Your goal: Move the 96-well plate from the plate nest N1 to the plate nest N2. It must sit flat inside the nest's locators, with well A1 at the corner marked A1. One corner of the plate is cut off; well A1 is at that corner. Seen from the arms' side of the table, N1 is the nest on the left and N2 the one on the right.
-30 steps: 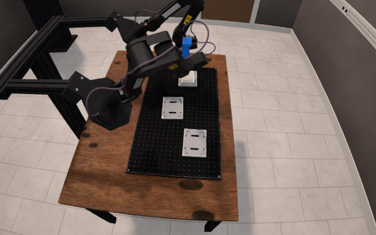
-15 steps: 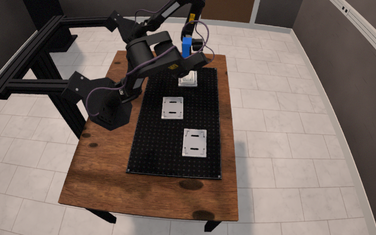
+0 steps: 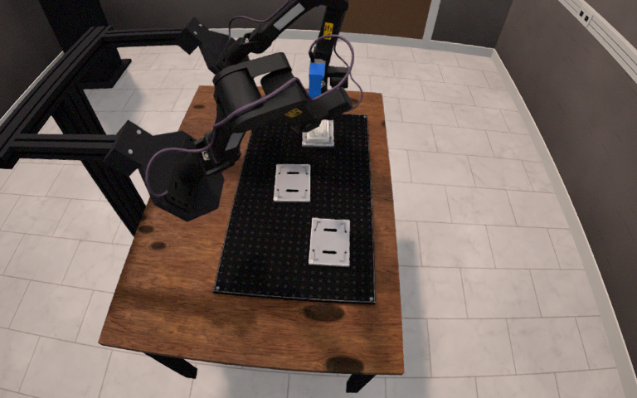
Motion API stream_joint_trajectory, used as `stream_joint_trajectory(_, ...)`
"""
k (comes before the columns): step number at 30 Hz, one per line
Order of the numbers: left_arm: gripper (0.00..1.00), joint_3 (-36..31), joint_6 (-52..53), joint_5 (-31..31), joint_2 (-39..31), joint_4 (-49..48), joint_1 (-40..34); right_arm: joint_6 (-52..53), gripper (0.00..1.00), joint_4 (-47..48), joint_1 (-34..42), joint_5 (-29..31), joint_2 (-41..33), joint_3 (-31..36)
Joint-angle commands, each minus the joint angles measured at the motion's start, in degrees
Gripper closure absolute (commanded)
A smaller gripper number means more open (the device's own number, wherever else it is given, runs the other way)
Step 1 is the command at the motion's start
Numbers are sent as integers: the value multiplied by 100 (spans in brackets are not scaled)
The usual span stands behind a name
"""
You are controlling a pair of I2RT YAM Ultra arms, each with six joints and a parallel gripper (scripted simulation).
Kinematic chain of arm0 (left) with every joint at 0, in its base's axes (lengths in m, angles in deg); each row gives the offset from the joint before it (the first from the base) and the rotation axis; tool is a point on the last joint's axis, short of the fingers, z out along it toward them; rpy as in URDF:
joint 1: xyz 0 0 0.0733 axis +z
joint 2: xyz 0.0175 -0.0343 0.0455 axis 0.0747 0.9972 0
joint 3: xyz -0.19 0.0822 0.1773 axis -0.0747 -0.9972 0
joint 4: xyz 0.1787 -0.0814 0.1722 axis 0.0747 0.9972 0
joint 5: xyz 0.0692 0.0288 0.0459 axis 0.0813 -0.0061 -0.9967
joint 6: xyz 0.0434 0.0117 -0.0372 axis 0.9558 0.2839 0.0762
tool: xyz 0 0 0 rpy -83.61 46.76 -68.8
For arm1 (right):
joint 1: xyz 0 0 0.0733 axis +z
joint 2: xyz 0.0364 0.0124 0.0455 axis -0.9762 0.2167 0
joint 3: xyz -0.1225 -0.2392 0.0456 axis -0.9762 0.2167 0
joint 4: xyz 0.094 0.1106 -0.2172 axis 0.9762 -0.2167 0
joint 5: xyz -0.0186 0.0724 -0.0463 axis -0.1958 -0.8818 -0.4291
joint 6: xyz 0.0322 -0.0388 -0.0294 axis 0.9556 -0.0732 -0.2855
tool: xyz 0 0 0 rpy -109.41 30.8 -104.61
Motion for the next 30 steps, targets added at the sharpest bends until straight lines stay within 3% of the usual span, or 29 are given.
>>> stream_joint_trajectory(1,0,126,66,14,64,135,-52,-27,0,12,61,-153,-122,-12)
stream_joint_trajectory(30,0,434,103,29,1086,-646,-26,-27,0,12,61,-153,-122,-12)
